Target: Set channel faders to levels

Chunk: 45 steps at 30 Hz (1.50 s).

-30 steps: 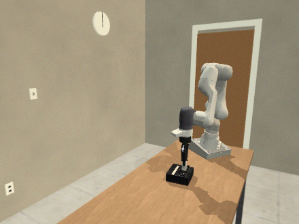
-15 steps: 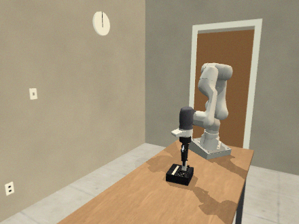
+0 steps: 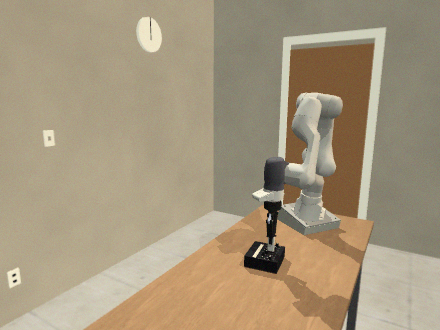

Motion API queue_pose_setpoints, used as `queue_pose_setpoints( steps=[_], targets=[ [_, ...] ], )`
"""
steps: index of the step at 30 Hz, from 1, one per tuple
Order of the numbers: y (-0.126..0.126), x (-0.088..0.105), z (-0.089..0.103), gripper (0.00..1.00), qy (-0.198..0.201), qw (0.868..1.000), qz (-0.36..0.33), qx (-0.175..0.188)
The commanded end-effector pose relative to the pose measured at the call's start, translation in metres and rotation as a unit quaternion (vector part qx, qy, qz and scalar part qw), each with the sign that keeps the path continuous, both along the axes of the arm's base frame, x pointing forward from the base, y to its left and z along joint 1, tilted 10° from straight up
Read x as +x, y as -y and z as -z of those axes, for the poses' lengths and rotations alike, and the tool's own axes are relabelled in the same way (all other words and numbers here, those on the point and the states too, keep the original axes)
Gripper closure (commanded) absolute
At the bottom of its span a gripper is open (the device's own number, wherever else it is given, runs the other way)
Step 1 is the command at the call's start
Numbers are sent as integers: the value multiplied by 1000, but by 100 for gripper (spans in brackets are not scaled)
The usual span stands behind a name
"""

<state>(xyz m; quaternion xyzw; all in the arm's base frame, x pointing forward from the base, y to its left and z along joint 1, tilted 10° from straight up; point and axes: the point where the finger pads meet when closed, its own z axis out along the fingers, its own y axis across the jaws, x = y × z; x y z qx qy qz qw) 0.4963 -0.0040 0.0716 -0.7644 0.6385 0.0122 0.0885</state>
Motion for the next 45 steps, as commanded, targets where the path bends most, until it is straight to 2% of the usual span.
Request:
queue_pose_setpoints(
  steps=[1, 6, 15, 21, 37, 39, 43, 45],
  targets=[
    [-1, 0, 0, 100, 1, 1000, 0, 0],
    [-1, -1, -6, 100, 1, 1000, 0, 0],
    [3, -3, -31, 100, 1, 1000, 0, 0],
    [4, -4, -38, 100, 1, 1000, 0, 0],
    [4, -4, -40, 100, 1, 1000, 0, 0],
    [1, -14, -39, 100, 1, 1000, -1, 0],
    [-10, -47, -34, 100, 1, 1000, -1, 0],
    [-10, -51, -33, 100, 1, 1000, 0, 0]
  ],
)
